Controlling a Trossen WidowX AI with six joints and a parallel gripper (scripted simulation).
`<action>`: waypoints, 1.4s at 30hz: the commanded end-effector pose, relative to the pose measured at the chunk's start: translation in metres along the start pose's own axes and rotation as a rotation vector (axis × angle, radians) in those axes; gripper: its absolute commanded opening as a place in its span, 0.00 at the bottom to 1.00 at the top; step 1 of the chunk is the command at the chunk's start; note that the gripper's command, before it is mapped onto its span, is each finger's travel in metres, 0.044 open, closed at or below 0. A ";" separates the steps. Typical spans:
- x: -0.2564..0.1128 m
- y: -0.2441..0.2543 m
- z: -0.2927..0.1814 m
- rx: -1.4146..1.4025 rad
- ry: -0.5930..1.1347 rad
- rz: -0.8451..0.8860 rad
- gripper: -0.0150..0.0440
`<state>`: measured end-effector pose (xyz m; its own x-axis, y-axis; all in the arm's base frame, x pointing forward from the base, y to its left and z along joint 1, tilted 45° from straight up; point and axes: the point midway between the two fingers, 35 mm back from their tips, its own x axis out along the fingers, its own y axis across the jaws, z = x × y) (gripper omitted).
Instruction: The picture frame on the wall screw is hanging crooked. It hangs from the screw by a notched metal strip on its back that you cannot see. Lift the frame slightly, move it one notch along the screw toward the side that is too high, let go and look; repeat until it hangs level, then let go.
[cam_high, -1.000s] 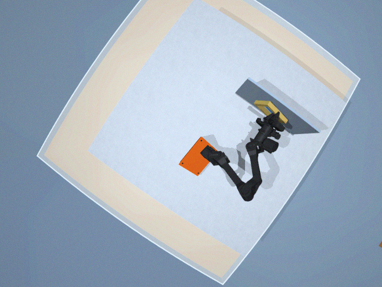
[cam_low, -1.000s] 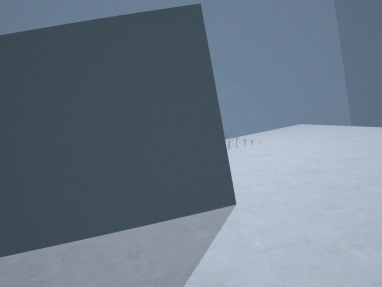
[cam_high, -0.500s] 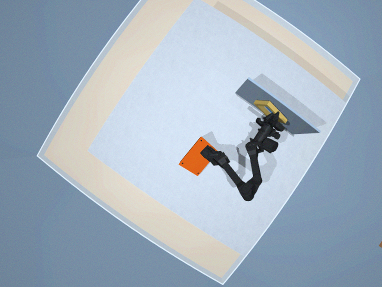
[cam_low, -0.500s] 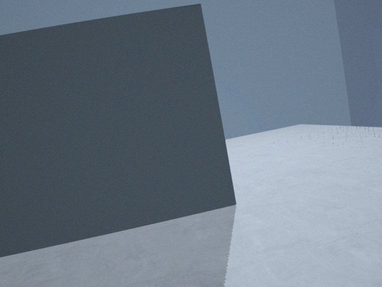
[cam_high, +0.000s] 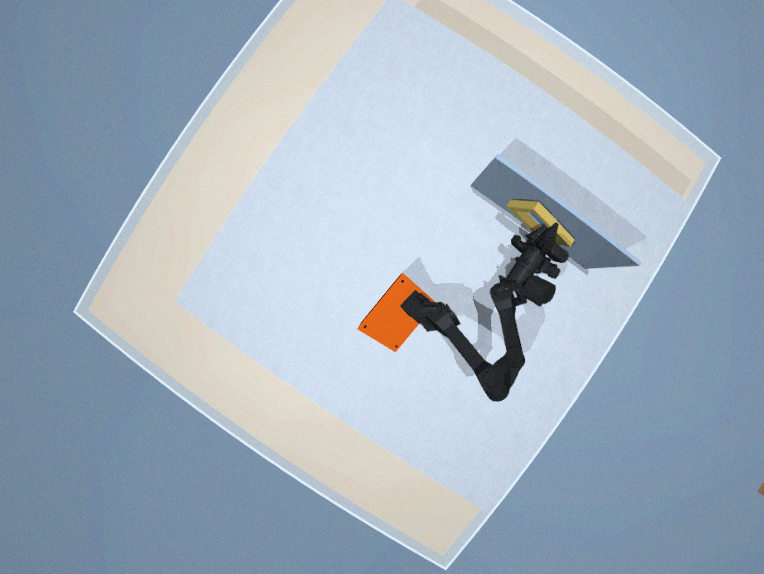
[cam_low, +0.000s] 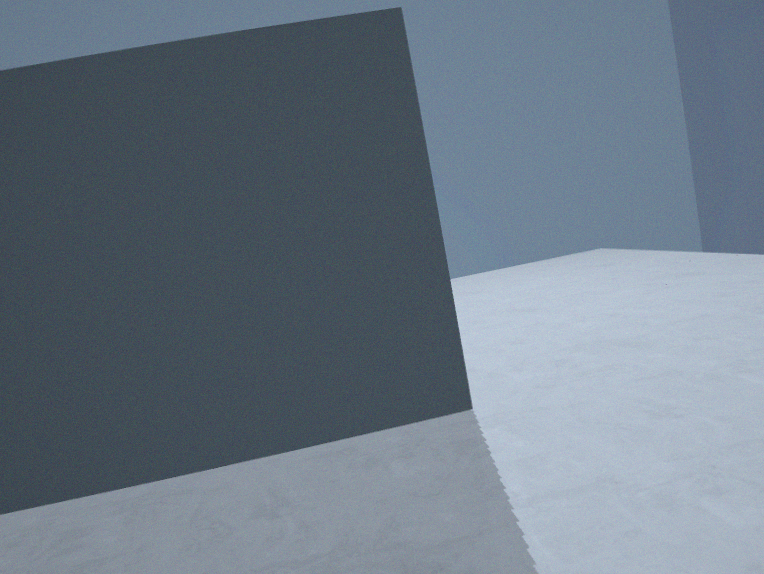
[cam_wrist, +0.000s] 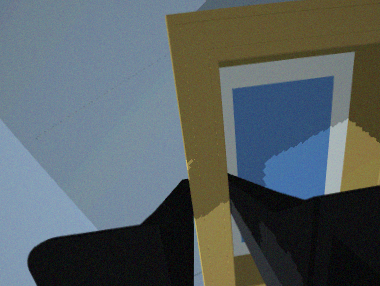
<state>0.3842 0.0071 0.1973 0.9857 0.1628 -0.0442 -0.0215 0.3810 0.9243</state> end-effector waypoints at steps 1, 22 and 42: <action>0.000 0.000 0.000 0.000 -0.001 0.000 0.25; 0.000 -0.001 0.000 -0.047 0.000 -0.001 0.25; 0.000 -0.001 -0.001 -0.152 -0.001 0.000 0.25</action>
<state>0.3839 0.0075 0.1962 0.9854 0.1642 -0.0450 -0.0459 0.5104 0.8587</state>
